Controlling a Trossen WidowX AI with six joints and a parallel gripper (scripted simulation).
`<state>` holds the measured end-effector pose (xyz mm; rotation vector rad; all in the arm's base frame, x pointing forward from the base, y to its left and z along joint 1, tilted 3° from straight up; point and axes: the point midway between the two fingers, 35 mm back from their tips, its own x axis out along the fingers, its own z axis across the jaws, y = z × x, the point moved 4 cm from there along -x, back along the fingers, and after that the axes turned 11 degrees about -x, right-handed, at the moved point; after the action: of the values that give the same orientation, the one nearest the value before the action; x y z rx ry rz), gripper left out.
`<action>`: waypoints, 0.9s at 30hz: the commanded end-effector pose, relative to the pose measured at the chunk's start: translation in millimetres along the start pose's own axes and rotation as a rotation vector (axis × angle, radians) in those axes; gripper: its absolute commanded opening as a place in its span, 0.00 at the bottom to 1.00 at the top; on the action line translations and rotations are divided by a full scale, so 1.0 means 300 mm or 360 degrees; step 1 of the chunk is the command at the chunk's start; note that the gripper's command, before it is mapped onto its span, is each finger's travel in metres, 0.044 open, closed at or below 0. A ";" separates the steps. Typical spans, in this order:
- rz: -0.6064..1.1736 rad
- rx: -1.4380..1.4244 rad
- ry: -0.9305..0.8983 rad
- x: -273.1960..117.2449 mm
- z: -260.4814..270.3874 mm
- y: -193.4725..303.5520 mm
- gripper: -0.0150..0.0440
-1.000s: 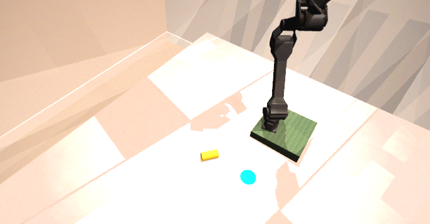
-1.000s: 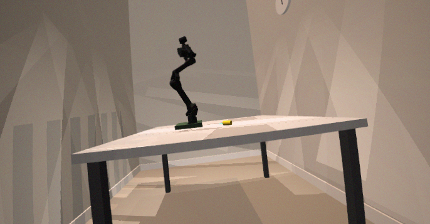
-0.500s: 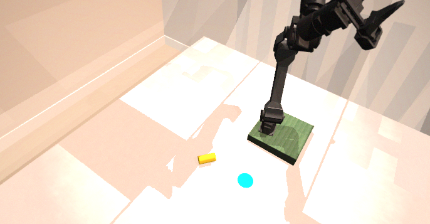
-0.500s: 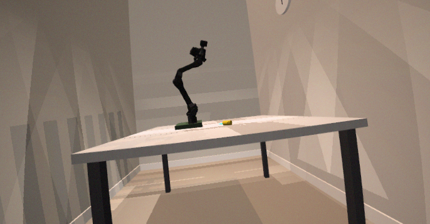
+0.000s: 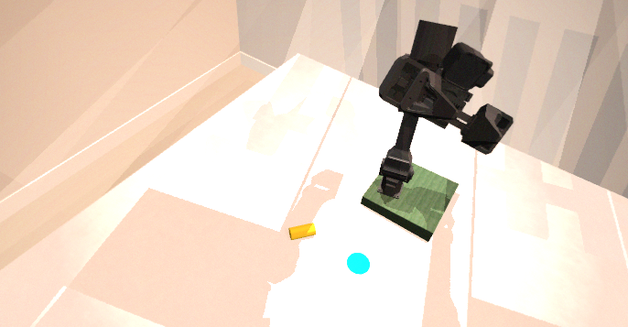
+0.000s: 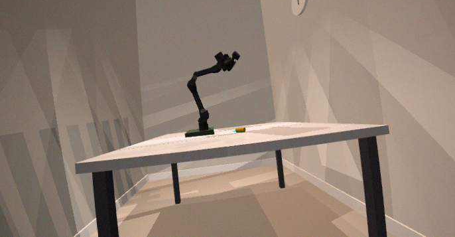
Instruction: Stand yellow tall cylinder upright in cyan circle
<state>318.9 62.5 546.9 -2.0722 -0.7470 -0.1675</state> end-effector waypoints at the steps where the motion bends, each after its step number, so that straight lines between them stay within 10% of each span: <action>1: 0.0327 0.0169 0.0012 0.001 -0.005 0.186 0.78; 27: 0.2063 0.1073 0.0424 -0.456 -0.001 0.967 0.78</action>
<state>383.8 -98.5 320.0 -1.5815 0.5220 0.4172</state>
